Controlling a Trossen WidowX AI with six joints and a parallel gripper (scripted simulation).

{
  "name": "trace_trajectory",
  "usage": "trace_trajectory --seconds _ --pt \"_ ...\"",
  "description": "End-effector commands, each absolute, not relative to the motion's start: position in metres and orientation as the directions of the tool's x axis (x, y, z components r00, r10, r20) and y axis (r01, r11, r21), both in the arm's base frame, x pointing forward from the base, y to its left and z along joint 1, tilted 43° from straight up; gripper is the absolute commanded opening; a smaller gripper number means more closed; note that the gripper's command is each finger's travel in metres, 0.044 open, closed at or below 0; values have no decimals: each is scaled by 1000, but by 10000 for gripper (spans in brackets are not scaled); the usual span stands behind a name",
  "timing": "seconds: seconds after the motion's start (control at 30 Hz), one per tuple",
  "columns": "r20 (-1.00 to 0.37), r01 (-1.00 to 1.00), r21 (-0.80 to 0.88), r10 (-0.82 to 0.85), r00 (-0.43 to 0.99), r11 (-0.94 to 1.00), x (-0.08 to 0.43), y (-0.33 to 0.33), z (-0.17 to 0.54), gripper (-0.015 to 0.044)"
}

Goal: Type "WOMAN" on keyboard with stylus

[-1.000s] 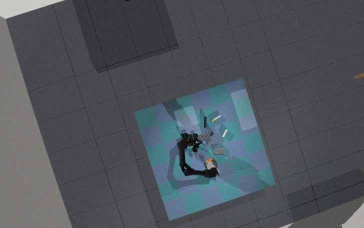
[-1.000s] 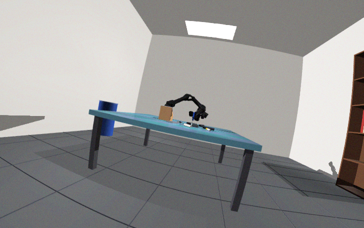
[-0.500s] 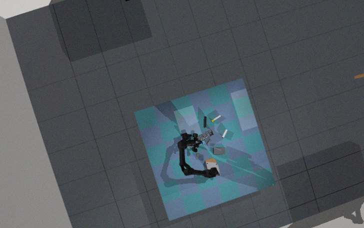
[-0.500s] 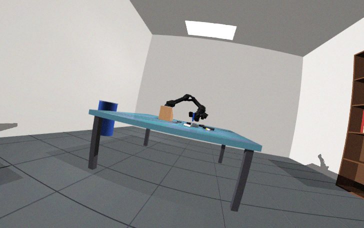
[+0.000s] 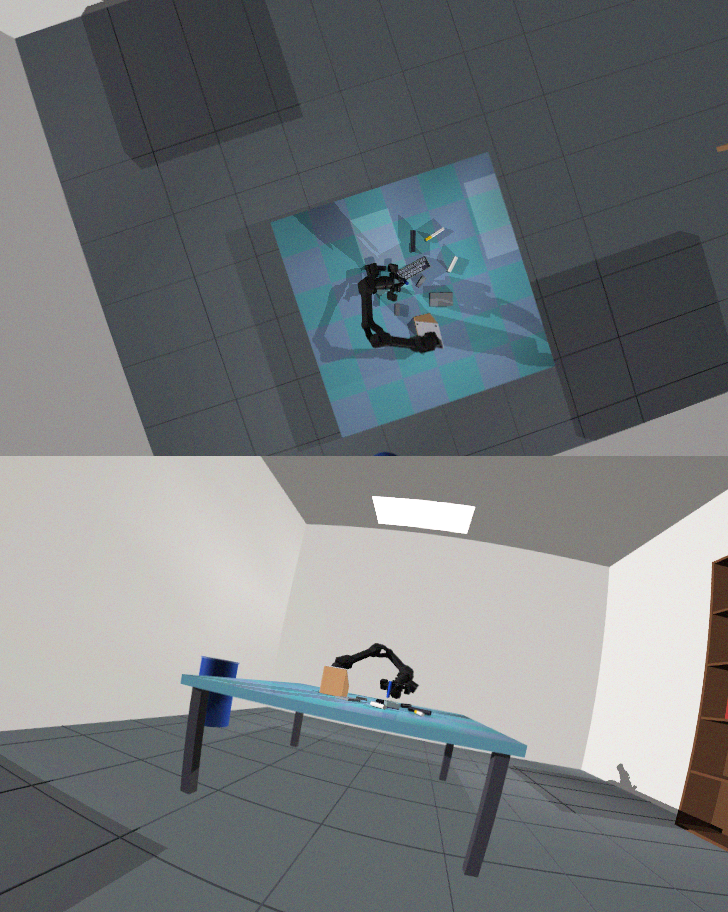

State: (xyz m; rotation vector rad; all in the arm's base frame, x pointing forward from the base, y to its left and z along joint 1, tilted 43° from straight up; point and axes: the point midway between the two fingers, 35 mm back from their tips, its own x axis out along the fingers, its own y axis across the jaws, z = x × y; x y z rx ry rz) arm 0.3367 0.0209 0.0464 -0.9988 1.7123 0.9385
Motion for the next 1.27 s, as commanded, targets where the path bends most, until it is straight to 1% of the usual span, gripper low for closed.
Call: trace_trajectory --seconds 0.0,0.53,0.8,1.23 --pt "-944 -909 158 -211 -255 387 337 23 45 81" --pt "-944 -909 158 -211 -255 387 337 22 45 81" --pt "-943 -908 158 -214 -255 387 329 -2 71 81" --pt "-945 -906 155 -208 -252 394 331 0 69 81"
